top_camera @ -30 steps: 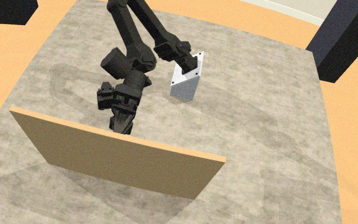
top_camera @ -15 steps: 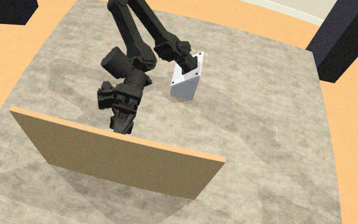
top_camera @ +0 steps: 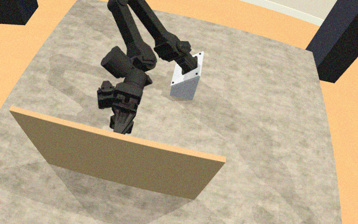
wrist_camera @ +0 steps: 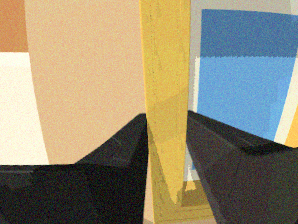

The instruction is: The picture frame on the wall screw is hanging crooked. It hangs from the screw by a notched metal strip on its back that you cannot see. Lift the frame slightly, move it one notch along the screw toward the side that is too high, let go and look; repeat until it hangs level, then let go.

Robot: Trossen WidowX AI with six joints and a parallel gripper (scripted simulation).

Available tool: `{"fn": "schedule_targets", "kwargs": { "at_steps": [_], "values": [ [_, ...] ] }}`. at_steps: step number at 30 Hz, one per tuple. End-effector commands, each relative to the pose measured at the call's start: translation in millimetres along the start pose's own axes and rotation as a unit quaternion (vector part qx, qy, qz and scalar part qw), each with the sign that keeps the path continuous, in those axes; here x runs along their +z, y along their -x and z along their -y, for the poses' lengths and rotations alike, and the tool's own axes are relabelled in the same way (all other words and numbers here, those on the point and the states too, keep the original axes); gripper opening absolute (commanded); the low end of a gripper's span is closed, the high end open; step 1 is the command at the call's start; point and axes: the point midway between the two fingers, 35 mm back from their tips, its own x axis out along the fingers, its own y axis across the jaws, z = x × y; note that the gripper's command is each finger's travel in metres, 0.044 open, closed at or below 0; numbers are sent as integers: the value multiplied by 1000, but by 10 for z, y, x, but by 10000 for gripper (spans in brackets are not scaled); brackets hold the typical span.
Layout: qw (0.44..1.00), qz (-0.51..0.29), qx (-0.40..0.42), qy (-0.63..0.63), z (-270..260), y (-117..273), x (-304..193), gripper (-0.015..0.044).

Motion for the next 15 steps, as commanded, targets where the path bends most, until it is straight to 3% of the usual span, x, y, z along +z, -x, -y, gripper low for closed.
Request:
{"fn": "schedule_targets", "kwargs": {
  "at_steps": [1, 15],
  "values": [
    [1000, 0, 3, -1, -10, -2, 3, 0],
    [1000, 0, 3, -1, -10, -2, 15, 0]
  ]
}}
